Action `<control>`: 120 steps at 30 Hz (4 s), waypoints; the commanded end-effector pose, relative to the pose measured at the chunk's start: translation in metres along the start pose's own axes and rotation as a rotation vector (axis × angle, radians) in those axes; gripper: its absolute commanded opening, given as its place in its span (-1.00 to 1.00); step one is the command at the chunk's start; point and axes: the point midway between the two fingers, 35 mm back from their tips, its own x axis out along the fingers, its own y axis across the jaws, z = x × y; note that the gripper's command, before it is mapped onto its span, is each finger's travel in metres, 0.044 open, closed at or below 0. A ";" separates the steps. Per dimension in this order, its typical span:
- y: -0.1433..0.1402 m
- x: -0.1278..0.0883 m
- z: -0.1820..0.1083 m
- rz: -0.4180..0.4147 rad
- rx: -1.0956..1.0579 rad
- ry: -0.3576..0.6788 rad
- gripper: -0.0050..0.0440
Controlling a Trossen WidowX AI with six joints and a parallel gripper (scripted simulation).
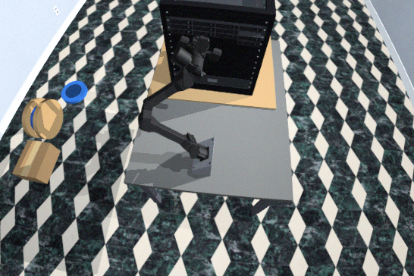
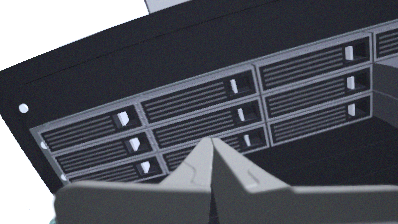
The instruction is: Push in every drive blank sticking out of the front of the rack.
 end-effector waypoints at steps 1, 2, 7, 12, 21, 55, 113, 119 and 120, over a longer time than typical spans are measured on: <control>0.002 -0.005 0.002 -0.006 -0.144 -0.002 -1.00; 0.002 -0.005 0.002 -0.006 -0.144 -0.002 -1.00; 0.003 -0.010 0.002 -0.006 -0.329 -0.002 -1.00; 0.003 -0.013 0.002 -0.005 -0.483 -0.002 -1.00; 0.003 -0.019 0.002 -0.005 -0.712 -0.002 -1.00; 0.004 -0.039 0.000 -0.004 -1.586 -0.003 -1.00; 0.004 -0.047 -0.001 -0.005 -1.917 -0.004 -1.00; 0.005 -0.018 0.001 -0.009 -1.918 0.003 -1.00; 0.005 -0.018 0.001 -0.009 -1.918 0.003 -1.00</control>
